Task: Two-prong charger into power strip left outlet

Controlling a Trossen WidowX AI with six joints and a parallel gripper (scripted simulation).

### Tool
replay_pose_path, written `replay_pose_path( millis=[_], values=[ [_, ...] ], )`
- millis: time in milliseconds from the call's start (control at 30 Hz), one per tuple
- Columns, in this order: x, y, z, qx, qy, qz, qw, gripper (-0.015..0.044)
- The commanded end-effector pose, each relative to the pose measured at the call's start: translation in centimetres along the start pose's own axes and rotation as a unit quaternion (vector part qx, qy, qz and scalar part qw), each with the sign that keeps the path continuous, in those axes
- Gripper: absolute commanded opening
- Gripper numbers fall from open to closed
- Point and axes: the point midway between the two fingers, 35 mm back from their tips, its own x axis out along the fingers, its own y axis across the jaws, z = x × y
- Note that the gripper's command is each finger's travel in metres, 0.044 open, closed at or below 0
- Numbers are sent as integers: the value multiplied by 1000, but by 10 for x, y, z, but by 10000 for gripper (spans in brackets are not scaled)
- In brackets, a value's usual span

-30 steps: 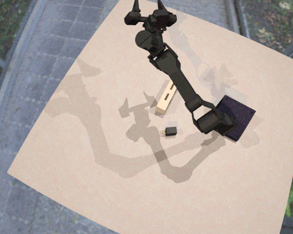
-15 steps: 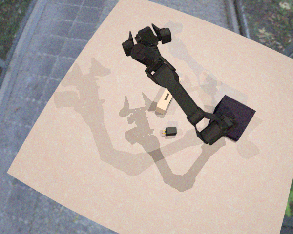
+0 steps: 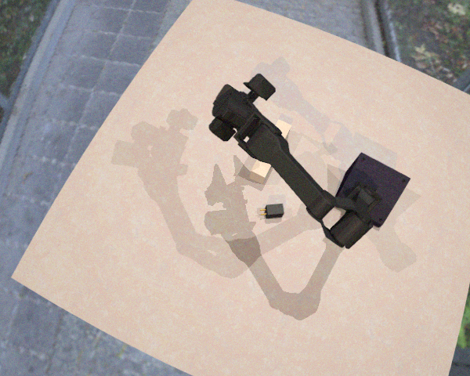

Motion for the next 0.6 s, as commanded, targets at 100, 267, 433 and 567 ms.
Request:
replay_pose_path(
  millis=[100,267,433,567],
  values=[
    [-17,32,-54,-98,88,76,988,440],
    [-33,52,-90,-157,142,133,968,440],
    [-54,69,-125,-209,188,194,940,440],
    [-73,81,-151,-245,220,245,912,440]
  ],
)
